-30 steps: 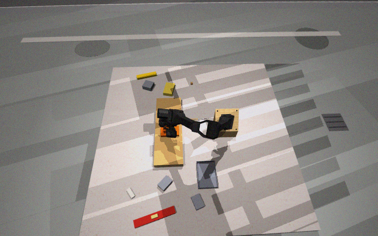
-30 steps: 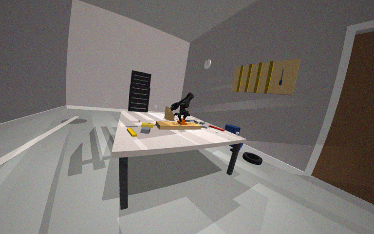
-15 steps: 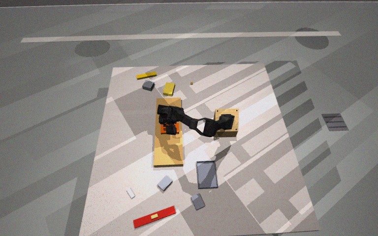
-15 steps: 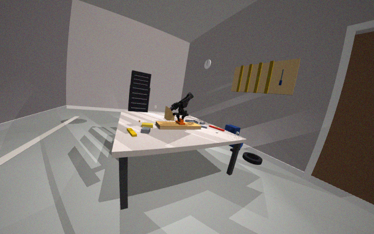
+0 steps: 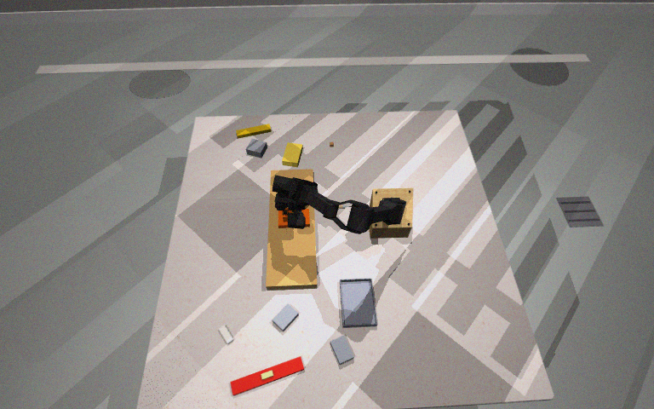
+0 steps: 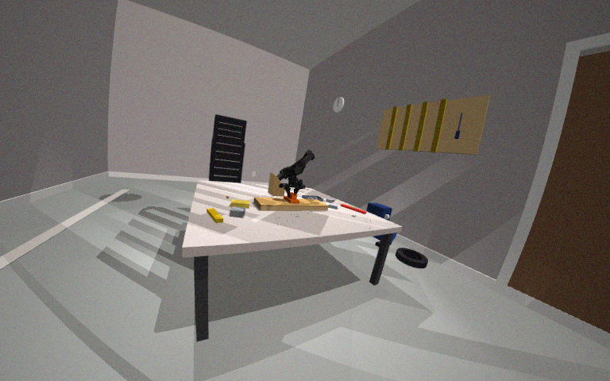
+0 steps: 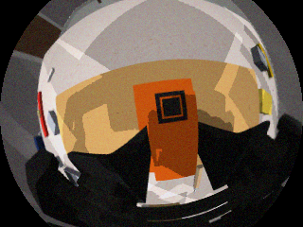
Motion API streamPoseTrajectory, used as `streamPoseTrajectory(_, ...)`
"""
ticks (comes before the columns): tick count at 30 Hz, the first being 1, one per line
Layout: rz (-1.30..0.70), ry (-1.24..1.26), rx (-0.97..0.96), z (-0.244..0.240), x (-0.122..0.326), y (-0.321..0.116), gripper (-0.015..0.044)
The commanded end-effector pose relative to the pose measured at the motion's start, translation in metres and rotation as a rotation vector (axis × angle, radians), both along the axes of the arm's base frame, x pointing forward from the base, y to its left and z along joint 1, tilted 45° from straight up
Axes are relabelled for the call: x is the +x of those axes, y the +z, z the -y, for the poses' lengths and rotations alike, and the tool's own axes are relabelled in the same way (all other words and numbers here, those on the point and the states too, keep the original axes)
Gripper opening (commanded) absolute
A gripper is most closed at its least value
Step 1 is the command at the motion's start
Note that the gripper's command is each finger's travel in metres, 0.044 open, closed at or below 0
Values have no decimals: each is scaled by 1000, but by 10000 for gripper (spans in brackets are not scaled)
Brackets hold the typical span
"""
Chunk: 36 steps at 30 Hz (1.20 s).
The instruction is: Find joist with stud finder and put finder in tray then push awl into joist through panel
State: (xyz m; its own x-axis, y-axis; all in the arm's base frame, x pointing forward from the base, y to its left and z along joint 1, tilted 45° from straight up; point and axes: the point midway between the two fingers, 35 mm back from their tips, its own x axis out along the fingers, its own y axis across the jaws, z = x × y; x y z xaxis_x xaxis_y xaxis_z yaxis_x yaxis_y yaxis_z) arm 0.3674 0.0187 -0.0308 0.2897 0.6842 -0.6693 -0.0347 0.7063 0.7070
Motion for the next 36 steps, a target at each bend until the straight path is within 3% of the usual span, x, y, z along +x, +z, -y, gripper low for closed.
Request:
streamPoseTrajectory(1,-3,-3,-4,7,0,-7,0)
streamPoseTrajectory(36,-2,-3,-6,41,1,-40,0)
